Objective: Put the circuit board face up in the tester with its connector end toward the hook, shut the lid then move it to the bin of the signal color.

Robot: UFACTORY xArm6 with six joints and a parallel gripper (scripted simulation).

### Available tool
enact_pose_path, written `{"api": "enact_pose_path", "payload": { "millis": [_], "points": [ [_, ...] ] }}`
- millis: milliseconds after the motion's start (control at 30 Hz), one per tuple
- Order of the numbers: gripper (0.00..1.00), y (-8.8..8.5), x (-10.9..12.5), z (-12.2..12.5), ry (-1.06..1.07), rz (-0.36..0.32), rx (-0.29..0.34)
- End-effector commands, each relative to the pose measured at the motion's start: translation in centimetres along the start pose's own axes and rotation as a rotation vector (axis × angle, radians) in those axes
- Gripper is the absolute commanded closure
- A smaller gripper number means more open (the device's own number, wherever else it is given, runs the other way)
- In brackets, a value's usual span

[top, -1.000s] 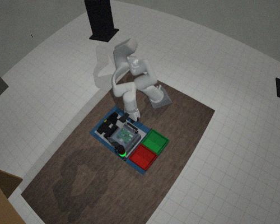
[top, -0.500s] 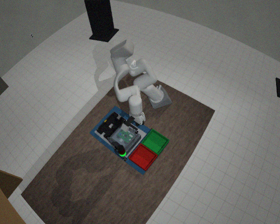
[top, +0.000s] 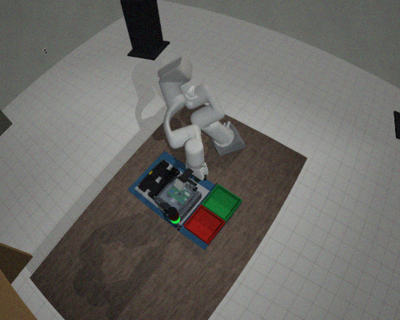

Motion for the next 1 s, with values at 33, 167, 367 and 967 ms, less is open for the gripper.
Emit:
{"api": "enact_pose_path", "payload": {
  "millis": [33,167,367,967],
  "points": [
    [1.0,2.5,-0.1,-0.1,0.001,0.002,-0.003],
    [1.0,3.8,-0.1,-0.1,0.001,0.002,-0.003],
    [1.0,5.0,-0.1,-0.1,0.001,0.002,-0.003],
    [1.0,5.7,-0.2,-0.1,0.001,0.002,-0.003]
  ]
}}
Point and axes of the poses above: the point where the finger pads meet when closed, its own y axis out along the fingers, its own z axis across the jaws, x = y × z, the point moved 1 cm from there along -y, back along the fingers, and after that the axes turned 10 degrees about y, right-handed, at the moved point
